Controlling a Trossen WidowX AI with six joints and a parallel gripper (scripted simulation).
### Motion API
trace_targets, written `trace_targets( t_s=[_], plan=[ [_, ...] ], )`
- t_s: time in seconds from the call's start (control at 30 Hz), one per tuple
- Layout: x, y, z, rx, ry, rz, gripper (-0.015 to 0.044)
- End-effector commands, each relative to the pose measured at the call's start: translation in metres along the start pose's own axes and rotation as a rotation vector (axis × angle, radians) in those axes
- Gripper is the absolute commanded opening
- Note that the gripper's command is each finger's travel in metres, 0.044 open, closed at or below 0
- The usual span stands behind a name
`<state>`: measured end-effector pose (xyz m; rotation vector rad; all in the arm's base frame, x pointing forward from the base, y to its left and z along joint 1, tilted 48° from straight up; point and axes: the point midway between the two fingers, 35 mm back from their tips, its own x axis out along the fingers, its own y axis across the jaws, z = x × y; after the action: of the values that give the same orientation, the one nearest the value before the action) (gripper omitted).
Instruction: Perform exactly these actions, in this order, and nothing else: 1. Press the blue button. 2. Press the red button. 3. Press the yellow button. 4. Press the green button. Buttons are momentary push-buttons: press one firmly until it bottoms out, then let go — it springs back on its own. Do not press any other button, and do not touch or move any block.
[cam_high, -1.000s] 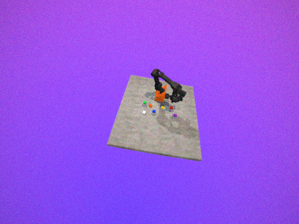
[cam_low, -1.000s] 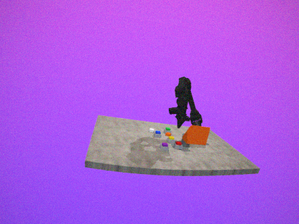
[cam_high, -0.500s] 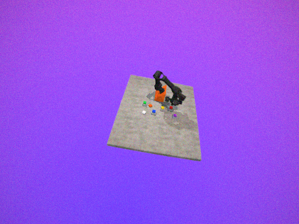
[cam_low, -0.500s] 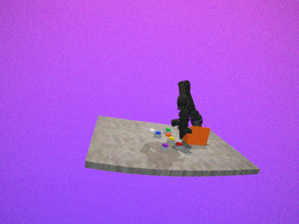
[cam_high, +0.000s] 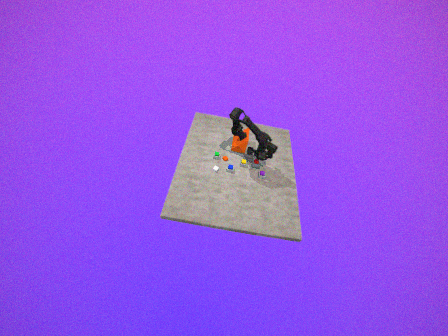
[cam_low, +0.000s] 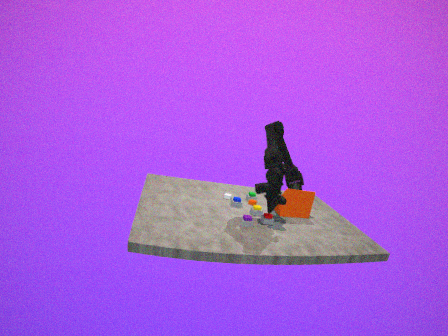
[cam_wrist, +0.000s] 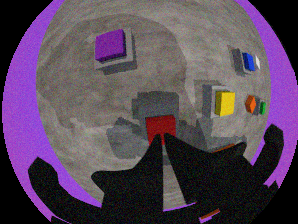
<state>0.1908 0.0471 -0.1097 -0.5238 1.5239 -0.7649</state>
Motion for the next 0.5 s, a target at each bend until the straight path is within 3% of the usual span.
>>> trace_targets(
  t_s=[0.0,0.47],
  plan=[
    [0.0079,-0.0012,-0.0003,-0.004,0.0,-0.005,0.002],
    [0.015,-0.0016,-0.0006,-0.004,0.0,-0.006,0.002]
  ],
)
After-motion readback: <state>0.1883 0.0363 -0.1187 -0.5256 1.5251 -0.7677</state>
